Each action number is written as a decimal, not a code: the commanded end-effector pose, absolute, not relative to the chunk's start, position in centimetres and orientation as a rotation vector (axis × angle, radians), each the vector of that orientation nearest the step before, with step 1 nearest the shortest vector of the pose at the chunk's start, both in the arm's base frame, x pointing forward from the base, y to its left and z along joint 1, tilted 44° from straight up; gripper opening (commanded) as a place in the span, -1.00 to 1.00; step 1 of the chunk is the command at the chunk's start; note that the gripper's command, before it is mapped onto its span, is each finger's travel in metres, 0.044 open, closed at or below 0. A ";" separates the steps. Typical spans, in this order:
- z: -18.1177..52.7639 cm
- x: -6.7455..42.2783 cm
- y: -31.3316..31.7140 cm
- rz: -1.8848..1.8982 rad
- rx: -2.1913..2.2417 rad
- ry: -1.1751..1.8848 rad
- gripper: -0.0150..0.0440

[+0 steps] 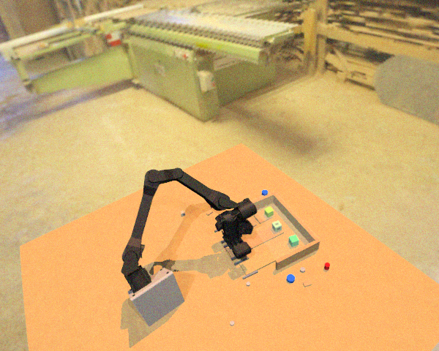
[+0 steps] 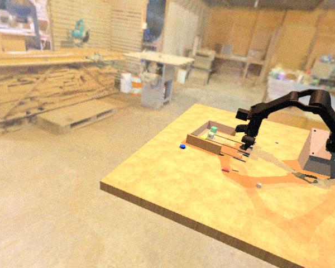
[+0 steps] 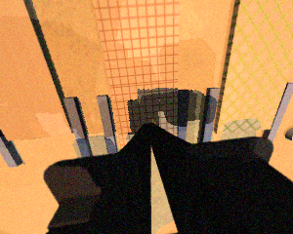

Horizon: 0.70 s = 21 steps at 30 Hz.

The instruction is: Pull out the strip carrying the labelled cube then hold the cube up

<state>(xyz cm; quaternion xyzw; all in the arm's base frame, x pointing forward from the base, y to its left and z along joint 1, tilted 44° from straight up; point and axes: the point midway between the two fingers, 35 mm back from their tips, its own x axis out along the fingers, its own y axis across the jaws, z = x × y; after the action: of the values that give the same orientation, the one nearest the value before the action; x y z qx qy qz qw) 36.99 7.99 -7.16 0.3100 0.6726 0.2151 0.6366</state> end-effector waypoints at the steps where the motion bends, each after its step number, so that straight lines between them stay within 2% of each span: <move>1: -7.3 35.8 8.7 0.495 0.710 1.561 -0.49; 21: -7.0 32.8 9.1 0.495 0.710 1.563 -0.49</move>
<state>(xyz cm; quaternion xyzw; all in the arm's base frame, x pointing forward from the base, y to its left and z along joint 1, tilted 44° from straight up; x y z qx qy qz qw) 34.03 8.36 -6.78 0.3104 0.6715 0.2145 0.6377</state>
